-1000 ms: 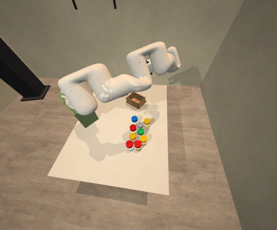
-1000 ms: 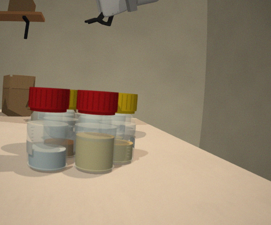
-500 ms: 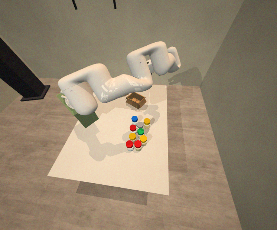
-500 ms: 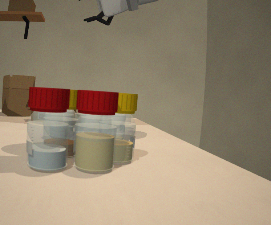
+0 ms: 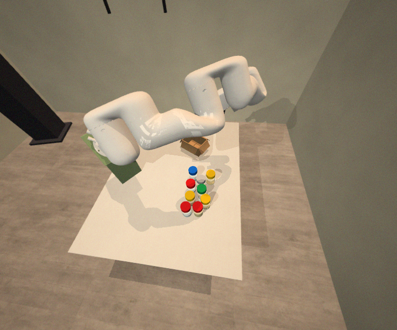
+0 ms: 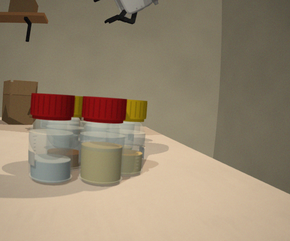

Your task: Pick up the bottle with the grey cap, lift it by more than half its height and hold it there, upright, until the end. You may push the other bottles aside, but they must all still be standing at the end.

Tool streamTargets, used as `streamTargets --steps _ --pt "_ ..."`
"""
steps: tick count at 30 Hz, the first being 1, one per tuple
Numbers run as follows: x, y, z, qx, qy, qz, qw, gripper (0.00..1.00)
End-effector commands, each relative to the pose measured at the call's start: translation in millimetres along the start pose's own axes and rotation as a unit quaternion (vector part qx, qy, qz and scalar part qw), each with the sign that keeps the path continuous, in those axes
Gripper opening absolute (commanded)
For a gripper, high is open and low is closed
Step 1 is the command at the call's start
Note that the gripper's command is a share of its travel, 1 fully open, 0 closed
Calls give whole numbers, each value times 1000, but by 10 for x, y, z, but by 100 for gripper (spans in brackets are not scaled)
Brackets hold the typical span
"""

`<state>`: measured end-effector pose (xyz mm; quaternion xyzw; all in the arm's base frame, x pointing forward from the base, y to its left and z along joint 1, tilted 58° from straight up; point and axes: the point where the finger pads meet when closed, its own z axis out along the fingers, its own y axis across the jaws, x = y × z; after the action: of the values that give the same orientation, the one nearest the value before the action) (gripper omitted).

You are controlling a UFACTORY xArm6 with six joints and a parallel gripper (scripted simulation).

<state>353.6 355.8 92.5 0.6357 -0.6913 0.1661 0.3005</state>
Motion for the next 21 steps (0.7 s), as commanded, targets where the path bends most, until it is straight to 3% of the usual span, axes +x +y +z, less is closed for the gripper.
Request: streamTargets --steps 1,8,16,21 --pt "161 -43 -60 23 -1 31 999 79" --pt "600 -175 -140 84 -1 118 989 79" --pt "635 -179 -150 86 -1 123 989 79" --pt "948 -234 -168 130 -10 179 975 79"
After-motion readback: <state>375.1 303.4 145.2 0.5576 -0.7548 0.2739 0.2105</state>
